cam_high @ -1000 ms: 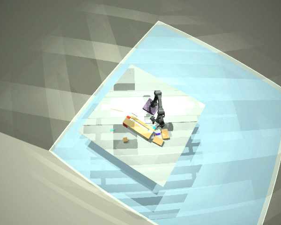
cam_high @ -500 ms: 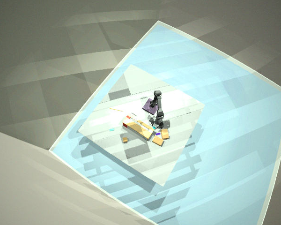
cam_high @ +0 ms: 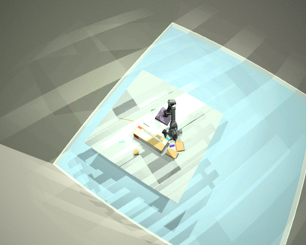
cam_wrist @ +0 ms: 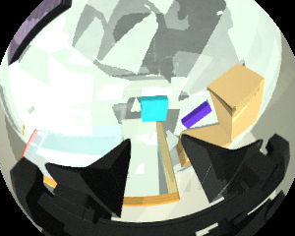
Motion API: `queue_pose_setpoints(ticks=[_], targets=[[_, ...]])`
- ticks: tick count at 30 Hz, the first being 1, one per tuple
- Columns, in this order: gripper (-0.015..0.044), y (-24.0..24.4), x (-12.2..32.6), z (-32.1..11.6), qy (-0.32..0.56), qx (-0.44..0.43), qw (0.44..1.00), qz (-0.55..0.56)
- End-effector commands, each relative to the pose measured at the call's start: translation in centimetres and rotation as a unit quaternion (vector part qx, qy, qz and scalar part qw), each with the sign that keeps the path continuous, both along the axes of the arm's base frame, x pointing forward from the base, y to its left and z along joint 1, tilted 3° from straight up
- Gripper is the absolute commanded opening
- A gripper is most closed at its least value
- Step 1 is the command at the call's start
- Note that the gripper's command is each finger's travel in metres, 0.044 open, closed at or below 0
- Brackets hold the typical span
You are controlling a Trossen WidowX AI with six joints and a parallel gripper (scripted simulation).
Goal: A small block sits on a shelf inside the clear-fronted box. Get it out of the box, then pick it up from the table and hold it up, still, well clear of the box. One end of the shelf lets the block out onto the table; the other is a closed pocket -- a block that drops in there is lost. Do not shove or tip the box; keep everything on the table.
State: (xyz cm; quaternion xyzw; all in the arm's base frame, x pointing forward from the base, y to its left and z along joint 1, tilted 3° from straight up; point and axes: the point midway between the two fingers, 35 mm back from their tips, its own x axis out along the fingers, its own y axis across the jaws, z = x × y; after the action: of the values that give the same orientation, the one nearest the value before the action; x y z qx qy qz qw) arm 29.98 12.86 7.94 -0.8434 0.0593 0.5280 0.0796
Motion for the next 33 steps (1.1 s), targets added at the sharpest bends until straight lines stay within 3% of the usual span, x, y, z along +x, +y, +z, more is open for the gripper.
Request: queue_pose_setpoints(ticks=[1,30,33], targets=[[0.0285,0.0,0.0,-1.0,0.005,-0.005,1.0,0.001],[0.0285,0.4,0.0,-5.4,0.005,-0.005,1.0,0.001],[0.0206,0.4,0.0,-5.4,0.005,-0.005,1.0,0.001]])
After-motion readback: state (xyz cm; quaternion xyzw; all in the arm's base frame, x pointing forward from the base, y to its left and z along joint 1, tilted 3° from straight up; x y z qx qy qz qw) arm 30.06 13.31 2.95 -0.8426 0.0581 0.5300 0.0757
